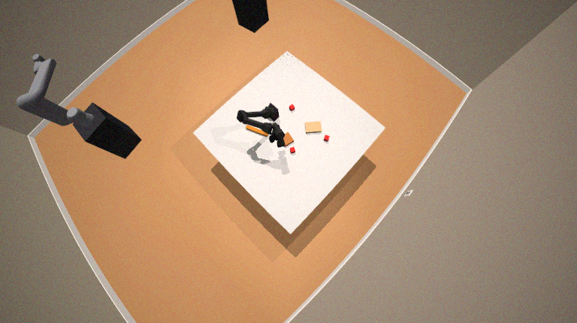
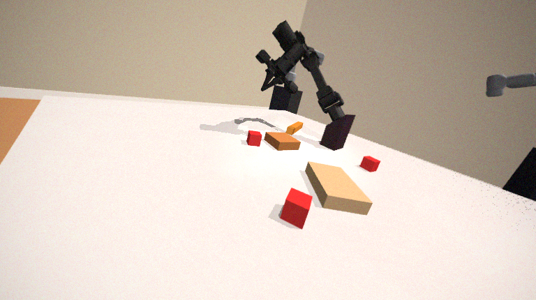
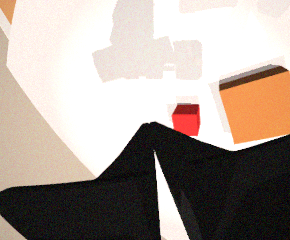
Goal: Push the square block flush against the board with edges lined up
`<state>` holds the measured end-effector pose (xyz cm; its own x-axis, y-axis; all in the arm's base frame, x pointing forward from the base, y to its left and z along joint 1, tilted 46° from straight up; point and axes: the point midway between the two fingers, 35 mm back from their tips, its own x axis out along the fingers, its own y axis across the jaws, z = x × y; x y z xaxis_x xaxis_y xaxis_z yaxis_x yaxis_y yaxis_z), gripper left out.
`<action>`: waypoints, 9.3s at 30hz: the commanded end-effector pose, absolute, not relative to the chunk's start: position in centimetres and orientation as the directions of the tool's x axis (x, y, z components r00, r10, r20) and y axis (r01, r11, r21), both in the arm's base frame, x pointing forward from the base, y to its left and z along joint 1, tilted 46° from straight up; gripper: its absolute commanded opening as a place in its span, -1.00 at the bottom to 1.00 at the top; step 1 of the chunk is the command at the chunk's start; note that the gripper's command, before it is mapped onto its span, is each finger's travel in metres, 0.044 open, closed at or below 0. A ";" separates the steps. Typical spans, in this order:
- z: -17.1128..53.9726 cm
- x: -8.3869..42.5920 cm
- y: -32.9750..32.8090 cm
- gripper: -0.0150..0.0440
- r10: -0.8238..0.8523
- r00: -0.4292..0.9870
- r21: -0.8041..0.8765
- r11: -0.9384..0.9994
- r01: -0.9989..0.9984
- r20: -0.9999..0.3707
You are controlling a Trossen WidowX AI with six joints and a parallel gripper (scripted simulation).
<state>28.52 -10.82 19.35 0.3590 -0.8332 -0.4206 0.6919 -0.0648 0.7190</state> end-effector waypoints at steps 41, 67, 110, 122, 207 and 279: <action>5.6 18.0 -19.2 -0.49 -0.719 -0.098 0.181 -0.301 0.936 -0.688; 4.3 18.8 -18.2 -0.49 -0.715 -0.098 0.180 -0.303 0.936 -0.692; 2.3 20.2 -16.4 -0.49 -0.711 -0.098 0.179 -0.304 0.936 -0.697; 1.7 20.6 -15.9 -0.49 -0.710 -0.098 0.179 -0.304 0.936 -0.697; 2.6 20.8 -16.8 -0.49 -0.718 -0.098 0.181 -0.301 0.936 -0.689; 4.8 21.9 -11.3 -0.49 -0.715 -0.096 -0.714 0.659 0.237 -0.692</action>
